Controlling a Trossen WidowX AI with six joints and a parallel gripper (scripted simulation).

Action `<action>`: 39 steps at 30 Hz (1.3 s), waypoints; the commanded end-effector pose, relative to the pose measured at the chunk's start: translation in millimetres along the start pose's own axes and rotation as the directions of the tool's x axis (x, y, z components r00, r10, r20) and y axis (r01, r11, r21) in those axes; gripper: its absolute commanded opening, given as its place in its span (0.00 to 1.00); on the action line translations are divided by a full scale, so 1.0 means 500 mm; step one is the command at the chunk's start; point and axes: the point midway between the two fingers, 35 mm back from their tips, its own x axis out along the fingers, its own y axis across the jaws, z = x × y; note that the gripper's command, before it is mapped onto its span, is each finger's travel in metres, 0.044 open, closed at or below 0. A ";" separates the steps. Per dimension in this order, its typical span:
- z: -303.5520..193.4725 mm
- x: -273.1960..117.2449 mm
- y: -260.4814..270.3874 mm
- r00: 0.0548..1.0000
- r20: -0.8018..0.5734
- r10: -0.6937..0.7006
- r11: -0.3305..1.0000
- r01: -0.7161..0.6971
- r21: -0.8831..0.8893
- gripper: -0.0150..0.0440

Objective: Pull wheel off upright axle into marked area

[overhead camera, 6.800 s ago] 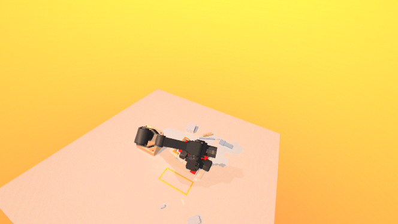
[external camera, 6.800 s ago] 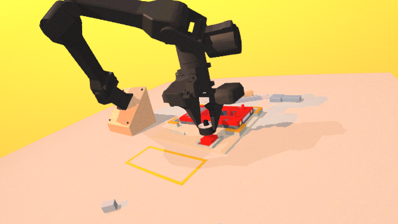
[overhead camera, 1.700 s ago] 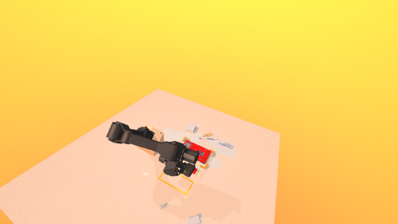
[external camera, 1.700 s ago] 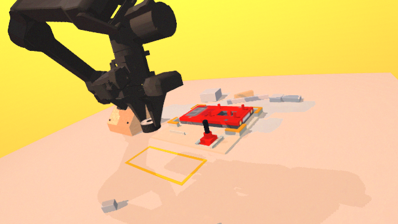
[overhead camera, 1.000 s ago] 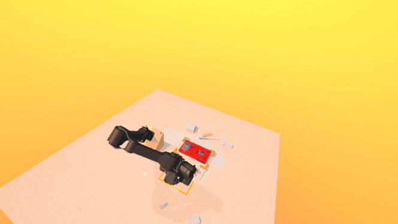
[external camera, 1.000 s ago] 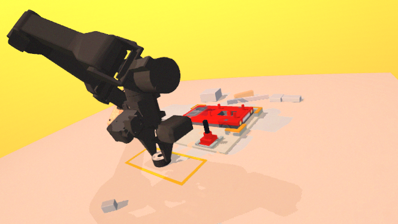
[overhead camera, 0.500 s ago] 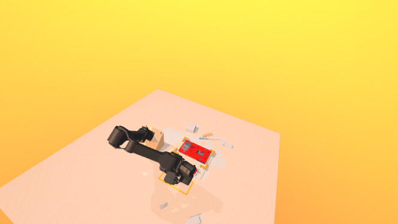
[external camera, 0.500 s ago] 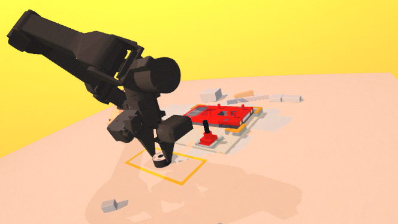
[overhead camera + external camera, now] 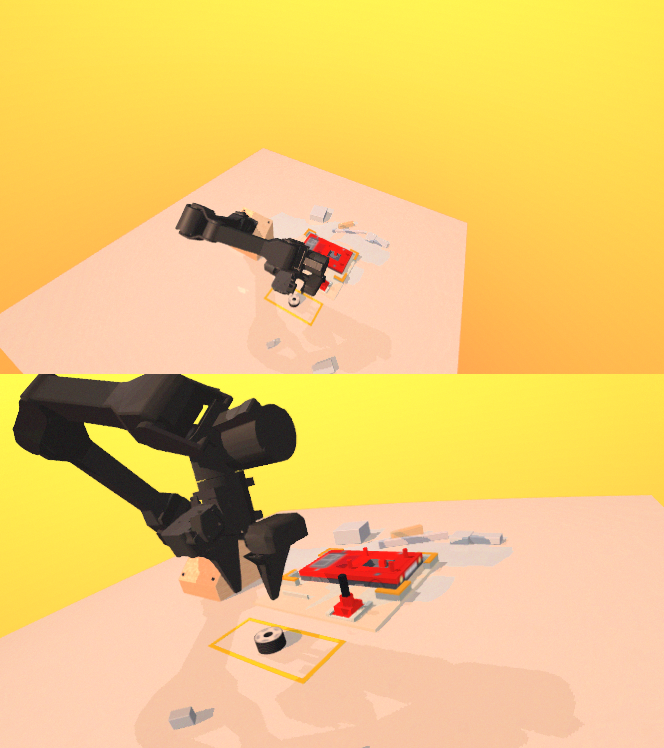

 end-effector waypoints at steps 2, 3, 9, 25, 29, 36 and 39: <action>-0.053 -0.070 -0.107 1.000 -0.006 0.001 1.000 -0.001 -0.012 1.00; -0.059 -0.080 -0.128 1.000 -0.003 0.000 1.000 0.000 -0.012 1.00; -0.062 -0.087 -0.144 1.000 0.000 -0.001 1.000 0.001 -0.011 1.00; -0.062 -0.087 -0.144 1.000 0.000 -0.001 1.000 0.001 -0.011 1.00; -0.062 -0.087 -0.144 1.000 0.000 -0.001 1.000 0.001 -0.011 1.00; -0.062 -0.087 -0.144 1.000 0.000 -0.001 1.000 0.001 -0.011 1.00; -0.062 -0.087 -0.144 1.000 0.000 -0.001 1.000 0.001 -0.011 1.00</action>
